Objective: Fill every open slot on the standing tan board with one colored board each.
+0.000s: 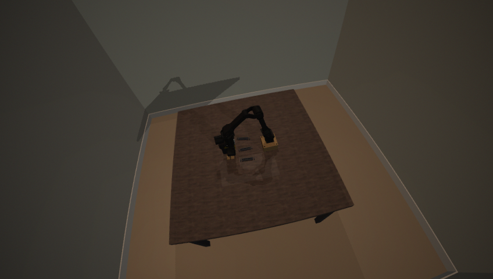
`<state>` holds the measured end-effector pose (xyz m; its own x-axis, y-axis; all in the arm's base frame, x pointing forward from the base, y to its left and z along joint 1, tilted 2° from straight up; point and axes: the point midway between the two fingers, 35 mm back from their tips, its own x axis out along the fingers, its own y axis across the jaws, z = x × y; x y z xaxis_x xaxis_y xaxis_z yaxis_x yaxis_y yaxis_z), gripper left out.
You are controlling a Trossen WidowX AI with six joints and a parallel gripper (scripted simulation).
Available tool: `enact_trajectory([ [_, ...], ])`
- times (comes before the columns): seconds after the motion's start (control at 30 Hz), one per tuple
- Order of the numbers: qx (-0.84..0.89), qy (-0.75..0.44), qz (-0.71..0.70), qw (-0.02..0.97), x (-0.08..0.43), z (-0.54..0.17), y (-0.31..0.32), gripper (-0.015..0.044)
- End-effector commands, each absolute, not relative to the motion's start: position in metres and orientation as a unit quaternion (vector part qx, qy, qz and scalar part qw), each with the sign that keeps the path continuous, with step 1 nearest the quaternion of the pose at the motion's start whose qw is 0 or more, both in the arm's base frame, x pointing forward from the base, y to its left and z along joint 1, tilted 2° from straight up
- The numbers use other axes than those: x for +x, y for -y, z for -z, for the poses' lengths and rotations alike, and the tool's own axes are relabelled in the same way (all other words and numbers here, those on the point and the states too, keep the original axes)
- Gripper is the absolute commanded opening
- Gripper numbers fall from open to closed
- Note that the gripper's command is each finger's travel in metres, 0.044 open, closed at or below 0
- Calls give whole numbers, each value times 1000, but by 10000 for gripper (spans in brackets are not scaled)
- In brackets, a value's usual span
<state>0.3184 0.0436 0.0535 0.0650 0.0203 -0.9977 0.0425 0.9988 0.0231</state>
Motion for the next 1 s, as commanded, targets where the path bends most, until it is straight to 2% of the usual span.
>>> enact_trajectory([
  [0.0, 26, -686, 10, 727, 316, -51, -44, 0],
  [0.97, 22, -686, 6, 727, 315, -52, -43, 0],
])
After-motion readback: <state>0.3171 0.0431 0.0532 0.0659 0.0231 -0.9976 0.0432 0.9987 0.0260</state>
